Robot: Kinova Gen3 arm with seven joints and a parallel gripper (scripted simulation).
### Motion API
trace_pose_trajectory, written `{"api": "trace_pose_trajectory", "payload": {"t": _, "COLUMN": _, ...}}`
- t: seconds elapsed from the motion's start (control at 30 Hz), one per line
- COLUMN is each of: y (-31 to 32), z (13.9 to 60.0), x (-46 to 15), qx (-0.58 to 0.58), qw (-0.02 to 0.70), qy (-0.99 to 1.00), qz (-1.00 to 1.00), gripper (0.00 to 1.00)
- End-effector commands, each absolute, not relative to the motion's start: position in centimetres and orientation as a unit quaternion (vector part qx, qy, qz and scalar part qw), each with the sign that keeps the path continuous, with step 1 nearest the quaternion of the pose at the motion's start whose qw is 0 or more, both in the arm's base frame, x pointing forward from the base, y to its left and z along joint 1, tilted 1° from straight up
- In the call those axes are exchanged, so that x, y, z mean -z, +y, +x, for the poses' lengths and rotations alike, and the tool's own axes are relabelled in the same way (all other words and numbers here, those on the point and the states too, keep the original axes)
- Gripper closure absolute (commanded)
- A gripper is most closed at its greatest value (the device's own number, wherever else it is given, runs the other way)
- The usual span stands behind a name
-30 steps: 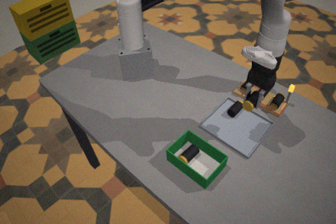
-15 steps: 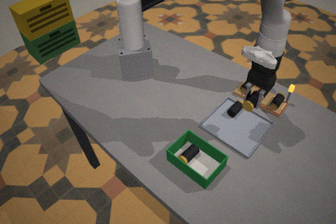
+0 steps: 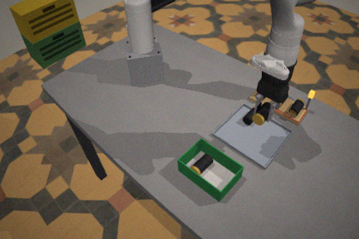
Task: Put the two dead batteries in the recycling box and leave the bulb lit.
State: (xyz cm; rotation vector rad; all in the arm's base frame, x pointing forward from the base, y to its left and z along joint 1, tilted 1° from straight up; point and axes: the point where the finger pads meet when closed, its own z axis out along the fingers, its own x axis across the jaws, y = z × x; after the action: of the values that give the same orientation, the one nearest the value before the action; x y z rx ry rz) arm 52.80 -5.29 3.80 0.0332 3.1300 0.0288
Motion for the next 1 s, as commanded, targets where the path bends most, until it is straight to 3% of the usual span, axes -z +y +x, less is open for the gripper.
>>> {"api": "trace_pose_trajectory", "payload": {"t": 0.0, "y": -6.8, "z": 52.7, "x": -3.9, "qx": -0.01, "qw": 0.007, "qy": 1.0, "qz": 0.022, "gripper": 0.43}}
{"api": "trace_pose_trajectory", "payload": {"t": 0.5, "y": -19.9, "z": 50.9, "x": -3.7, "qx": -0.01, "qw": 0.007, "qy": 1.0, "qz": 0.022, "gripper": 0.43}}
{"api": "trace_pose_trajectory", "payload": {"t": 0.97, "y": -21.9, "z": 50.6, "x": -3.6, "qx": -0.01, "qw": 0.007, "qy": 1.0, "qz": 0.022, "gripper": 0.43}}
